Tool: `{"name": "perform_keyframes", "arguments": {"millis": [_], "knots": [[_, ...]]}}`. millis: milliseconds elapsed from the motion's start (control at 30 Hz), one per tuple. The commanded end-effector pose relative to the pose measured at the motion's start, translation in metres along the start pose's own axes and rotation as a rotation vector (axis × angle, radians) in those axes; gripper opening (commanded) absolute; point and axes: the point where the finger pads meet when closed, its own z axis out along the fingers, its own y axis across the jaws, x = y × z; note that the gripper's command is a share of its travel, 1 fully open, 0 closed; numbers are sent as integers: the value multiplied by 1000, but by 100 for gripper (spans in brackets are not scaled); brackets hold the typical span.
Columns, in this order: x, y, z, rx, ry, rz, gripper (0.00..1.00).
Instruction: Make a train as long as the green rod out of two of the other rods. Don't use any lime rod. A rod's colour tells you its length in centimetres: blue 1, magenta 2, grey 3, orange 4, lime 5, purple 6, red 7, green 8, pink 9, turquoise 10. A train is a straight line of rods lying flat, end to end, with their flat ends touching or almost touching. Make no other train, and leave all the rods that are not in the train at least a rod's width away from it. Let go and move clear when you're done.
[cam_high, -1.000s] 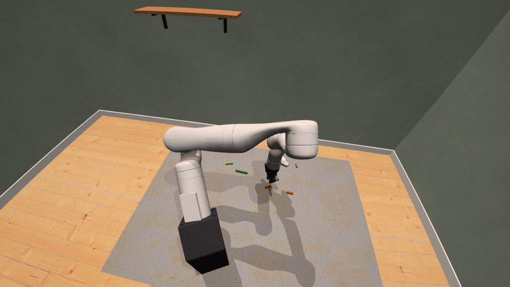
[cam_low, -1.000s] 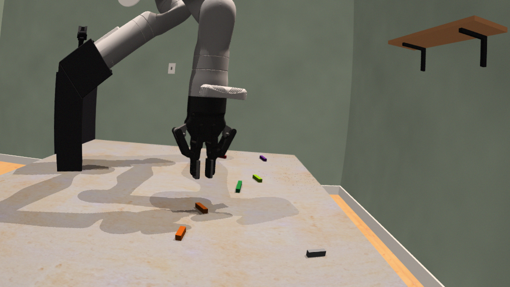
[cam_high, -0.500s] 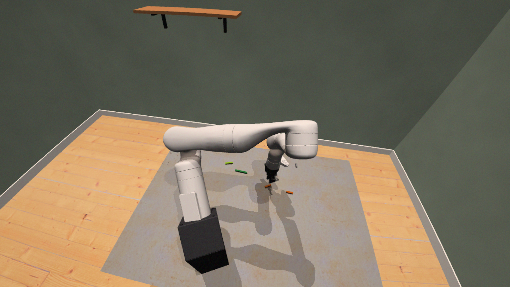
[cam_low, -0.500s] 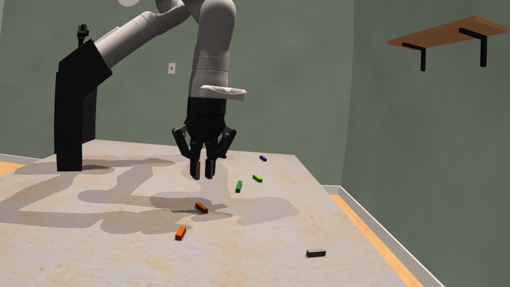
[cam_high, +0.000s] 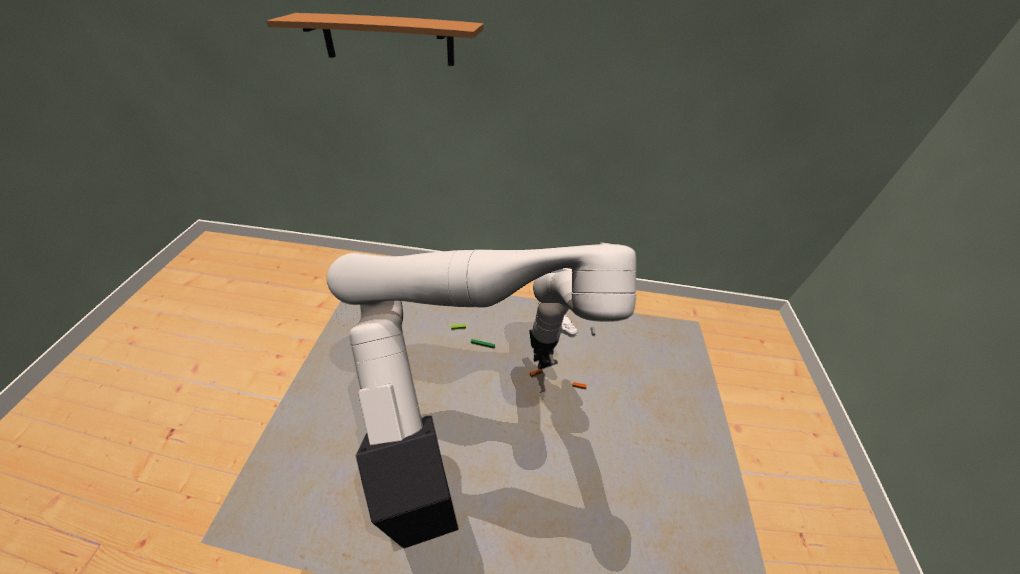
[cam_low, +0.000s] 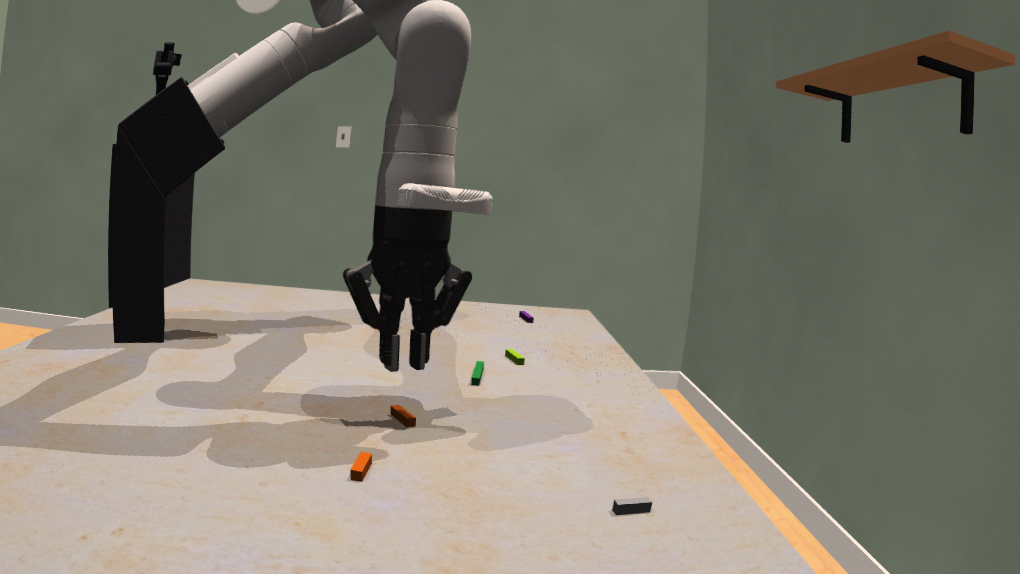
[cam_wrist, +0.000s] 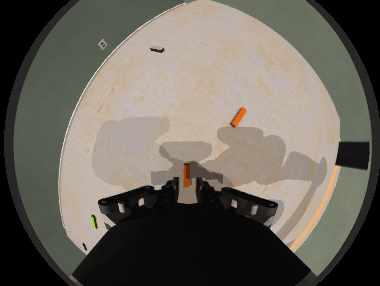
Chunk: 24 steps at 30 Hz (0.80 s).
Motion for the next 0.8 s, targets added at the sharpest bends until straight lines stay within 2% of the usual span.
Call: {"name": "perform_keyframes", "arguments": {"millis": [0,767], "knots": [[-1,-1,5,1,-3,-1,24],[-2,-1,35,1,-3,-1,24]]}}
